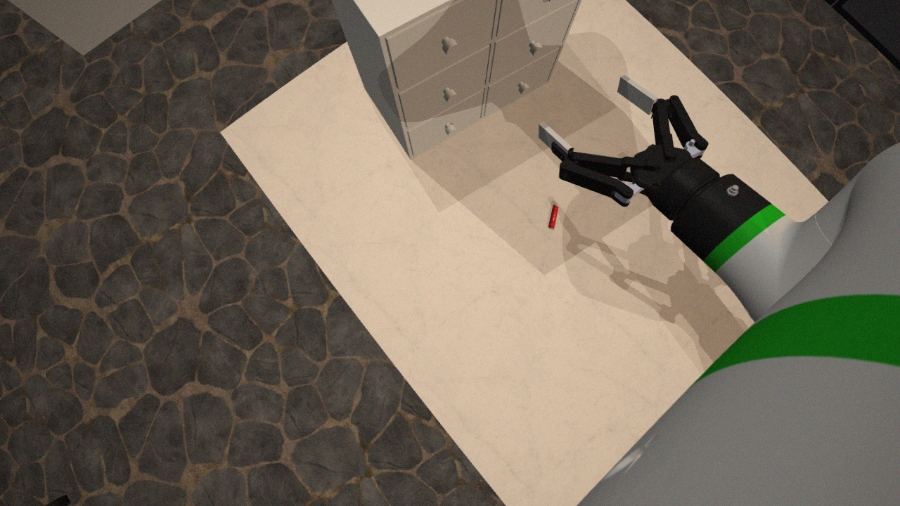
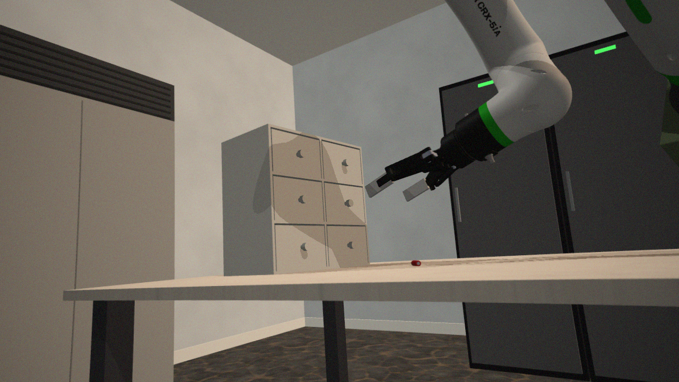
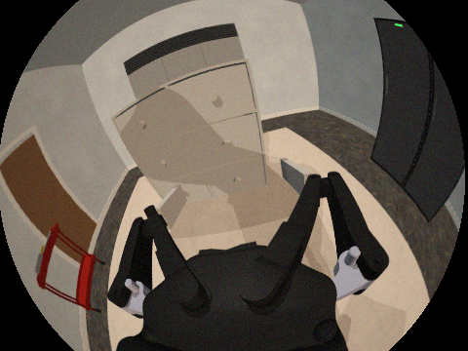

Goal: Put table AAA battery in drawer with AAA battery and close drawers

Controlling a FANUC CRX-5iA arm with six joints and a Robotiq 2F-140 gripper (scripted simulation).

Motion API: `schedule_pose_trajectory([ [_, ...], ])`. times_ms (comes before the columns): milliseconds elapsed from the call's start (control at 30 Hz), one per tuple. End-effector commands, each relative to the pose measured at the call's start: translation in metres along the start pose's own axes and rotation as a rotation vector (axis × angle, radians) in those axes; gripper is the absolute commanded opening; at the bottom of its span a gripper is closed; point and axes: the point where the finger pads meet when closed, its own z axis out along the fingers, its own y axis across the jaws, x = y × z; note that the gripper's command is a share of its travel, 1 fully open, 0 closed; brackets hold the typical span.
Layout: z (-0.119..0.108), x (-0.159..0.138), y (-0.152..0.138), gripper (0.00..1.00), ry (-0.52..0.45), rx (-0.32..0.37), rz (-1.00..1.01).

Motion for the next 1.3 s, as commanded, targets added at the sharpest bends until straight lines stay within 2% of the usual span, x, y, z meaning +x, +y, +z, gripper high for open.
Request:
schedule_pose_trajectory([
  [0, 0.0, -0.001, 0.001, 1.0, 0.004, -0.001, 0.001],
  [200, 0.0, -0.001, 0.001, 1.0, 0.005, -0.001, 0.001],
  [233, 0.0, -0.001, 0.001, 0.2, 0.005, -0.001, 0.001],
  [1000, 0.001, -0.002, 0.001, 0.2, 0.005, -0.001, 0.001],
  [1267, 0.019, -0.015, 0.001, 0.2, 0.005, -0.001, 0.001],
])
